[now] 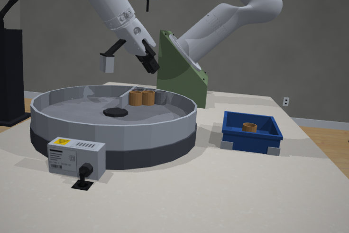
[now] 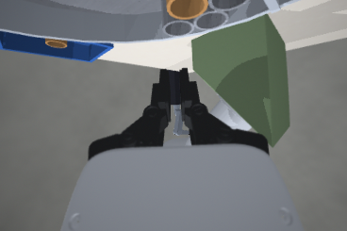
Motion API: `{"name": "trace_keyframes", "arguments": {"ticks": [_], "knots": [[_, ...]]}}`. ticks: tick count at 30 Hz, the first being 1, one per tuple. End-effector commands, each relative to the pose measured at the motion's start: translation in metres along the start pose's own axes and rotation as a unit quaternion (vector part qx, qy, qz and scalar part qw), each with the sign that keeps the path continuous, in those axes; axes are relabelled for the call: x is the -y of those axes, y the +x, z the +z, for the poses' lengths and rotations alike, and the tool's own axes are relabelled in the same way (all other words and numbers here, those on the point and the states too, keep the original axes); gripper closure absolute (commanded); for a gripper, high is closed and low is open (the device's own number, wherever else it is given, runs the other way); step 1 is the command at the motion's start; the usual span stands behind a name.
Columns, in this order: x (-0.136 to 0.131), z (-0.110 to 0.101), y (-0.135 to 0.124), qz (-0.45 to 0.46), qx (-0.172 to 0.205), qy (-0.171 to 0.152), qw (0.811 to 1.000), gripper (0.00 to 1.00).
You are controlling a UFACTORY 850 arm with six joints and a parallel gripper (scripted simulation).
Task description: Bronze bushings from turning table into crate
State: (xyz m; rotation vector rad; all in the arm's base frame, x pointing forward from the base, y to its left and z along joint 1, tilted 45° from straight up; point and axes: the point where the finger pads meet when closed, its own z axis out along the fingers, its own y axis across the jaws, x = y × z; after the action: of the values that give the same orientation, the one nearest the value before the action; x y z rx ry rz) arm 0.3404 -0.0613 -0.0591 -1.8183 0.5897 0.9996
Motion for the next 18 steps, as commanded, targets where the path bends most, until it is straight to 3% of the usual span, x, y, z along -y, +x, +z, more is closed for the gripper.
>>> {"name": "trace_keyframes", "arguments": {"ticks": [1, 3, 18], "knots": [[-0.007, 0.001, 0.035, 0.0, 0.0, 0.0, 1.0, 0.9], [-0.009, 0.001, 0.044, 0.0, 0.0, 0.0, 1.0, 0.9], [-0.009, 0.001, 0.045, 0.0, 0.0, 0.0, 1.0, 0.9]]}}
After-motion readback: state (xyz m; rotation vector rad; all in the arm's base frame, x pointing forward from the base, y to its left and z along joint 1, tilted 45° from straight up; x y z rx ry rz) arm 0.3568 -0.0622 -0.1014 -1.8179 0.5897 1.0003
